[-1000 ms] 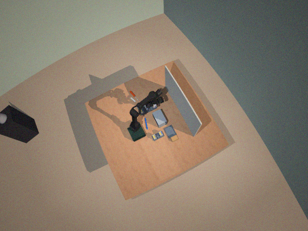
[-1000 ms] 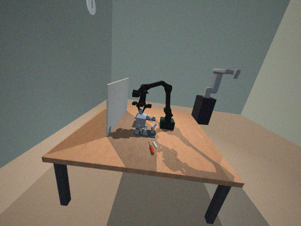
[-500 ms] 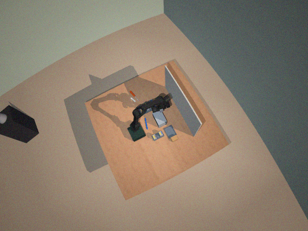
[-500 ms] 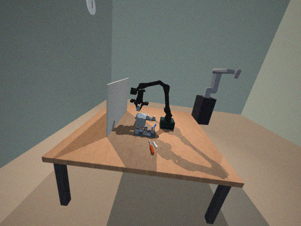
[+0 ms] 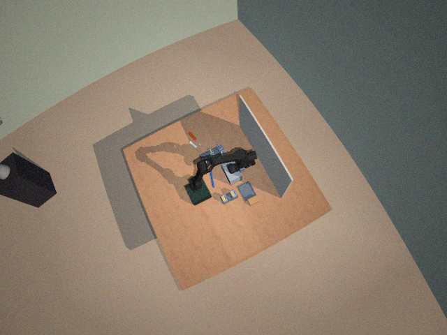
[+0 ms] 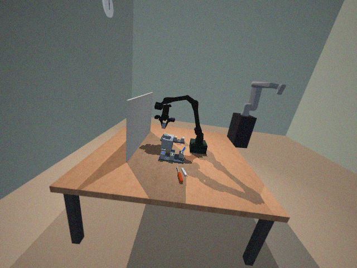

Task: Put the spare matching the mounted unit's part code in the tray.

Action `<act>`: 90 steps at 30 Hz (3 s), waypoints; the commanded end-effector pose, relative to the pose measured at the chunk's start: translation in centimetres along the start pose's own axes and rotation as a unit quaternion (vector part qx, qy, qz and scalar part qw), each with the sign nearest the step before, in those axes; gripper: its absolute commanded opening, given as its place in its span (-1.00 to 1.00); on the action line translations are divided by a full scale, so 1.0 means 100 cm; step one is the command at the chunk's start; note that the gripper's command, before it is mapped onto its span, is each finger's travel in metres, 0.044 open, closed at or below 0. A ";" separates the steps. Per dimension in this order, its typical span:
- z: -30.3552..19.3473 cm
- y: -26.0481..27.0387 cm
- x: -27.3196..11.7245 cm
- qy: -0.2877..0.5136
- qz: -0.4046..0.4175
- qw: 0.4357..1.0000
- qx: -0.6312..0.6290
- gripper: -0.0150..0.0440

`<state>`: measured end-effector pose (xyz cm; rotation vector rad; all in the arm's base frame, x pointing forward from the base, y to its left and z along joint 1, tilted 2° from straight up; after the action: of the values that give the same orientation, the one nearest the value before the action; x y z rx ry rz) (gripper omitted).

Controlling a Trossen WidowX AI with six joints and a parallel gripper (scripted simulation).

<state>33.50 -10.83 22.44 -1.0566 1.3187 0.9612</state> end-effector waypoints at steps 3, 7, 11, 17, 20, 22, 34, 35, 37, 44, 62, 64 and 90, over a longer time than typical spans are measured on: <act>-0.042 -0.004 0.000 0.005 0.003 1.000 -0.013 -0.49; -0.067 -0.004 0.001 0.007 0.004 1.000 -0.020 -0.49; -0.093 -0.002 0.001 0.009 0.005 1.000 -0.027 -0.49; -0.123 0.003 0.001 0.011 0.007 0.999 -0.035 -0.49; -0.123 0.003 0.001 0.011 0.007 0.999 -0.035 -0.49; -0.123 0.003 0.002 0.011 0.007 0.999 -0.035 -0.49; -0.124 0.001 0.014 0.011 0.007 0.999 -0.035 -0.49; -0.124 0.001 0.015 0.011 0.007 0.999 -0.035 -0.49; -0.124 0.000 0.017 0.011 0.007 0.999 -0.035 -0.49; -0.125 -0.001 0.025 0.012 0.007 0.999 -0.035 -0.49; -0.126 -0.003 0.043 0.012 0.007 0.999 -0.035 -0.49; -0.127 -0.003 0.045 0.012 0.007 0.999 -0.035 -0.49; -0.128 -0.004 0.072 0.012 0.007 0.999 -0.035 -0.49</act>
<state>30.82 -23.54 16.21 -1.1147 1.3208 1.0055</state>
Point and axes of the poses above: the point midway between the two fingers, 35 mm back from their tips, its own x axis out along the fingers, its own y axis across the jaws, z = x × y, the point moved 9 cm from there along -x, back along the fingers, and after that the axes turned 1 degree about x, right-handed, at the moved point
